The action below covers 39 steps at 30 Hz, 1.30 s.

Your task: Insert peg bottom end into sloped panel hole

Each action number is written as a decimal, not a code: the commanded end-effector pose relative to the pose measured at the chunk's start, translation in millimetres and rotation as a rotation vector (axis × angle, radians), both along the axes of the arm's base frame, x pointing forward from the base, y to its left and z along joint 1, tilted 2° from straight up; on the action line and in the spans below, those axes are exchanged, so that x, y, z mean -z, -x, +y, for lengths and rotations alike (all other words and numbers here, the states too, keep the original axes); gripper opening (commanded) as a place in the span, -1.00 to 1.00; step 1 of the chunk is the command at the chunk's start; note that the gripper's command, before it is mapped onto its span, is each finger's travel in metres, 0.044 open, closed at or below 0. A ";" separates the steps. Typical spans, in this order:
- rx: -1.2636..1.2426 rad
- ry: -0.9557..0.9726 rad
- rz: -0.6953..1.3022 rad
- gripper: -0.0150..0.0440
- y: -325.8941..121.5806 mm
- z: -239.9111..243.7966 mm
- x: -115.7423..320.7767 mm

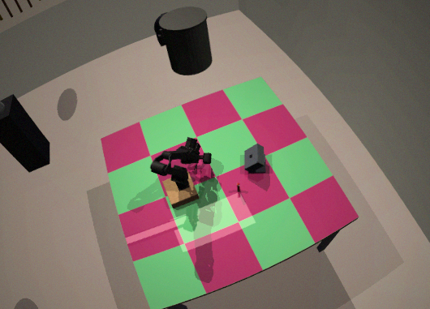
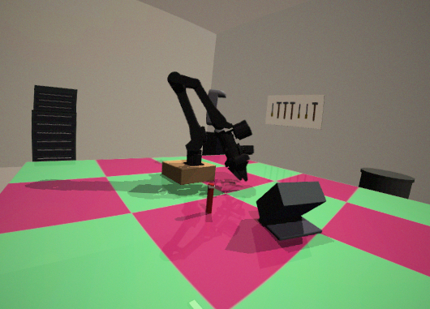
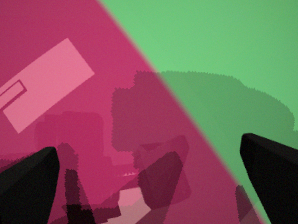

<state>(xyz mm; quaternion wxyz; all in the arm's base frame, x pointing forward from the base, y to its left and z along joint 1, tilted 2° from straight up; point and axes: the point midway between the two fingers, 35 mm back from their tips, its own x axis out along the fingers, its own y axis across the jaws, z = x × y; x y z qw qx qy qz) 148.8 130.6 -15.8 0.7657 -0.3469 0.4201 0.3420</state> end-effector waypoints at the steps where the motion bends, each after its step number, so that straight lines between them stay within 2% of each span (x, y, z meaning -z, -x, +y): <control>1: 0.000 0.001 0.000 0.95 -0.4 -0.1 -0.2; 2: 0.000 0.005 0.001 1.00 -1.6 -0.4 -0.7; 39: 0.030 0.217 0.110 1.00 -88.7 -53.0 -38.4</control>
